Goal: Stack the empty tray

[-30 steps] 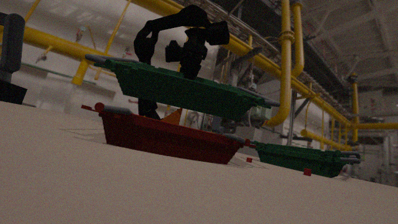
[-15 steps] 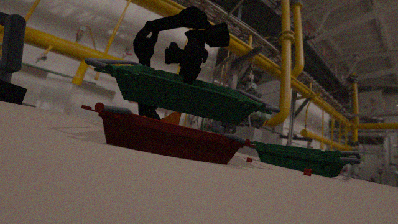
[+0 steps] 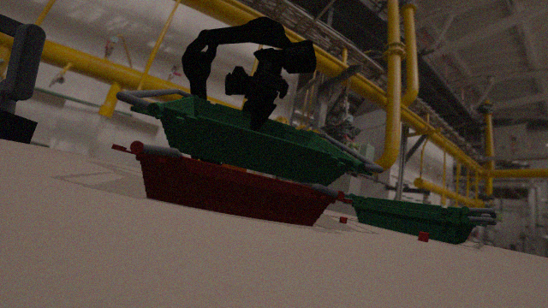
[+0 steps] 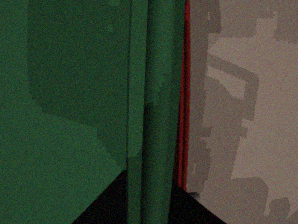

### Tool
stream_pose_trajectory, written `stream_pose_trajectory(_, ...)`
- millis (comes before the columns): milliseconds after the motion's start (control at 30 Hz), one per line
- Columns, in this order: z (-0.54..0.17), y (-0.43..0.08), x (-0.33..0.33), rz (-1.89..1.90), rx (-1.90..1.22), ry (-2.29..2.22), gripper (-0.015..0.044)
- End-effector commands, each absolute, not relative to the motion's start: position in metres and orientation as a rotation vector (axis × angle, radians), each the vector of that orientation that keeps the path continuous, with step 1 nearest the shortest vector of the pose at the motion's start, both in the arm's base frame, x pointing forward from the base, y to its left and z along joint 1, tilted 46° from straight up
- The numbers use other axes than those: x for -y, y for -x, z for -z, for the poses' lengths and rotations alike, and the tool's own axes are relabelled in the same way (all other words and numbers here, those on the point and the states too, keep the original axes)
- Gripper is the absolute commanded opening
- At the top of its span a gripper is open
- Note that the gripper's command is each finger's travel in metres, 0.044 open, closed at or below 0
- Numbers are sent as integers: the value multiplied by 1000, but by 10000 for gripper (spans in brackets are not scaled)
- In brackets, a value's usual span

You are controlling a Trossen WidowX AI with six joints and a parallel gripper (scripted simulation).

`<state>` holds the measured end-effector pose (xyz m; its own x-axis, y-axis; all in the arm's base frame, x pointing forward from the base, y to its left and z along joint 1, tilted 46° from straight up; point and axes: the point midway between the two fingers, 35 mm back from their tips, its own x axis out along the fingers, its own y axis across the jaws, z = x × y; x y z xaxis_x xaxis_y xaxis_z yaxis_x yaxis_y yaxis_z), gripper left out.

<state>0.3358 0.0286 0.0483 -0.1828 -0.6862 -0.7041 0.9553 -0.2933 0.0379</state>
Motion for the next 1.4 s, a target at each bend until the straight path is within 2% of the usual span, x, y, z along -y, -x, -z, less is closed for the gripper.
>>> stream_pose_trajectory(0, -52, -338, -32, 1706, -505, -749, 0)
stream_pose_trajectory(1367, -34, -310, -9, 1694, -545, -703, 0)
